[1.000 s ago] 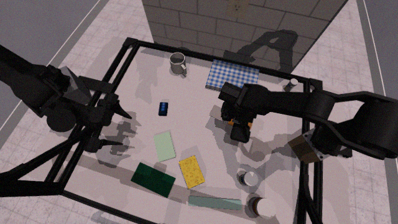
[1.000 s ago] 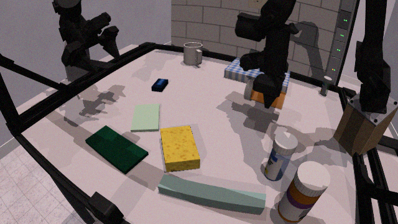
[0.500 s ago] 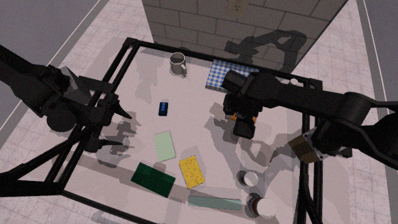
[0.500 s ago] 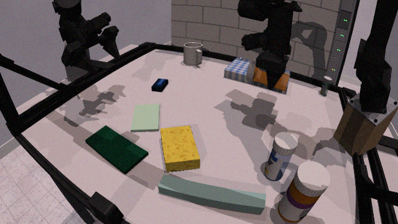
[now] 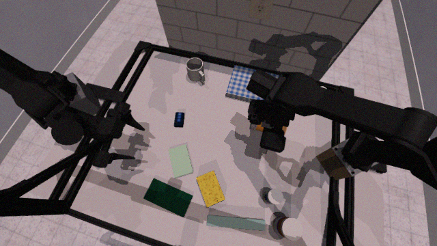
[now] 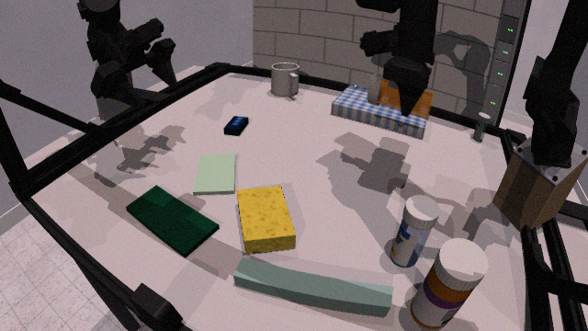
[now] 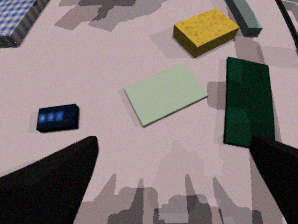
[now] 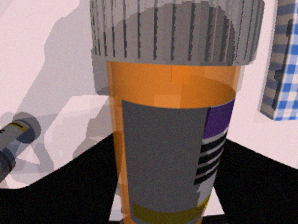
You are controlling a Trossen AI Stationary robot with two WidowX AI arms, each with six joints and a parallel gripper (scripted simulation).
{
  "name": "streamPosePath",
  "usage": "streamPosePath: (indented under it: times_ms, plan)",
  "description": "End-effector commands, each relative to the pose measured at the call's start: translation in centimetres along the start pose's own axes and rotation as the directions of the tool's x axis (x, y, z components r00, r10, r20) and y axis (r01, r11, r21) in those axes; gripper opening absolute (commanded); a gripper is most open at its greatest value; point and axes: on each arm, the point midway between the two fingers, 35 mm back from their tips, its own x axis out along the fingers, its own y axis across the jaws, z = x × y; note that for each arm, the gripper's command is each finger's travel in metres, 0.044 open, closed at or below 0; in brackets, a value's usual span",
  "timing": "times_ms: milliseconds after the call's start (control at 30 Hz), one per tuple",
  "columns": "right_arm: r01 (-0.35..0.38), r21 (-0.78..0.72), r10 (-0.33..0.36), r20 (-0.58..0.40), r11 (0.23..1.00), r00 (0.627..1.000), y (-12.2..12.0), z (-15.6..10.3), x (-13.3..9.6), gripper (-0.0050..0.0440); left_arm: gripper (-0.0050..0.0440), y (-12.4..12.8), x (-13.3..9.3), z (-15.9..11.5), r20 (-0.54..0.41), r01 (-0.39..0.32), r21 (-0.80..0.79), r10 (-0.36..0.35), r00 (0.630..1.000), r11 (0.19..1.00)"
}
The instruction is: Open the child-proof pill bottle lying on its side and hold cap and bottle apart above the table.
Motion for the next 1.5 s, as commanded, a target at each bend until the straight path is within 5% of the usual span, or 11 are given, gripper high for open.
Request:
streamPosePath:
  times_ms: [0, 400, 867, 1167, 1467]
  plan:
    - [0.002, -0.001, -0.002, 0.009, 1.0, 1.0, 0.4, 0.3, -0.3, 0.0, 0.044, 0.0, 0.0, 0.0, 0.0, 0.0, 0.0, 0.0, 1.0, 1.0]
    - [-0.003, 0.0, 0.003, 0.013, 1.0, 1.0, 3.4, 1.4, -0.4, 0.0, 0.044, 0.0, 0.0, 0.0, 0.0, 0.0, 0.0, 0.0, 1.0, 1.0]
    - [-0.003, 0.0, 0.003, 0.013, 1.0, 1.0, 3.2, 1.7, -0.3, 0.0, 0.044, 0.0, 0.1, 0.1, 0.003, 0.001, -0.001, -0.001, 1.0, 1.0]
    - [-0.003, 0.0, 0.003, 0.013, 1.0, 1.0, 3.2, 1.7, -0.3, 0.0, 0.044, -1.0, 4.3, 5.6, 0.147, 0.047, -0.039, -0.04, 0.988, 0.998]
    - [-0.003, 0.0, 0.003, 0.013, 1.0, 1.0, 3.2, 1.7, -0.3, 0.0, 0.044, 0.4, 10.6, 12.2, 0.36, 0.1, -0.04, -0.079, 0.93, 0.994]
